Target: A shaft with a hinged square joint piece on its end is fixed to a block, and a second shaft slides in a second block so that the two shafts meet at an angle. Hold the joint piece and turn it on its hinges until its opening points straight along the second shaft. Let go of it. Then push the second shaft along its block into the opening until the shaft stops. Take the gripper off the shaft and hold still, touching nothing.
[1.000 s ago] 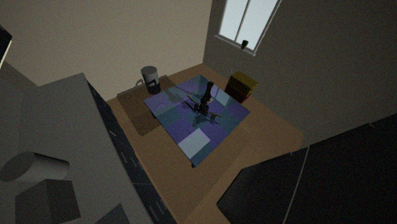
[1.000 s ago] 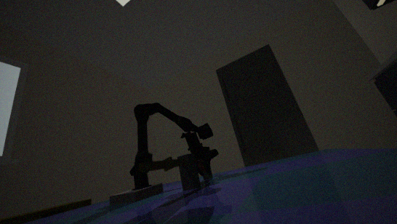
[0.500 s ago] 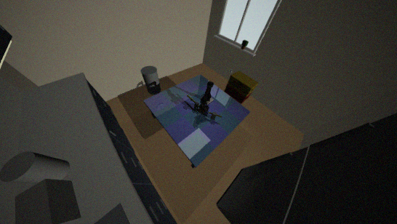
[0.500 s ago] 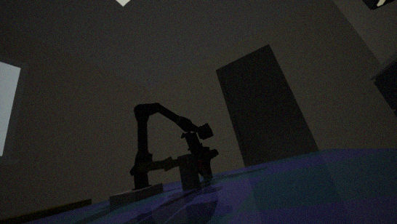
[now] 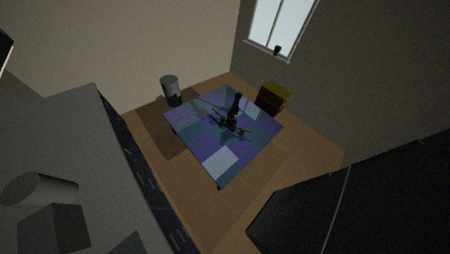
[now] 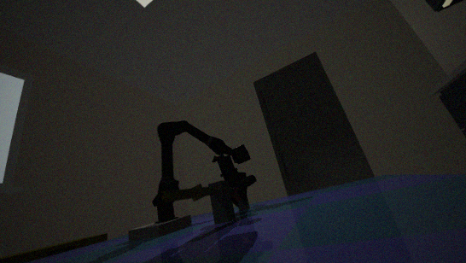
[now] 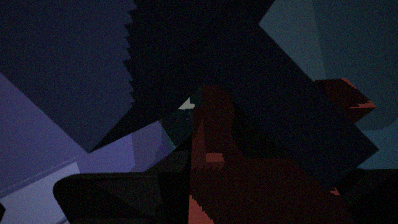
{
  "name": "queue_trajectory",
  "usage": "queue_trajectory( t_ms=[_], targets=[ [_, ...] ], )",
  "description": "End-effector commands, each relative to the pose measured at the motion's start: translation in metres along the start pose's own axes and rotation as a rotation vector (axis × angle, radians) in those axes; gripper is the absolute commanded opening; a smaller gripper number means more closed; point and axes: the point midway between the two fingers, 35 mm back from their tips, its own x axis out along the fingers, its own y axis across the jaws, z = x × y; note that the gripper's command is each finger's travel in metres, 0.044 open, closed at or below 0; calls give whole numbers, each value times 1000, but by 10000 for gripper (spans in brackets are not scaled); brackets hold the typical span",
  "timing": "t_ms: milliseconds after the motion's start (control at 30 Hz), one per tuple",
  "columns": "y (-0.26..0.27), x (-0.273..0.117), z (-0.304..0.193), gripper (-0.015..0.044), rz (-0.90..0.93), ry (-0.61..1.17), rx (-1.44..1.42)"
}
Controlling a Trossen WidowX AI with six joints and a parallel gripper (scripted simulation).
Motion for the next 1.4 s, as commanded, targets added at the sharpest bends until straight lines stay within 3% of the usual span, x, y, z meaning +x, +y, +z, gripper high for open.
queue_trajectory(
  t_ms=[0,800,867,1033,1233,1367],
  targets=[
    [0,0,0,182,0,0,4],
    [0,0,0,182,0,0,4],
    [0,0,0,147,0,0,0],
    [0,0,0,147,0,0,0],
    [0,0,0,0,0,0,0],
    [0,0,0,0,0,0,0]
  ],
)
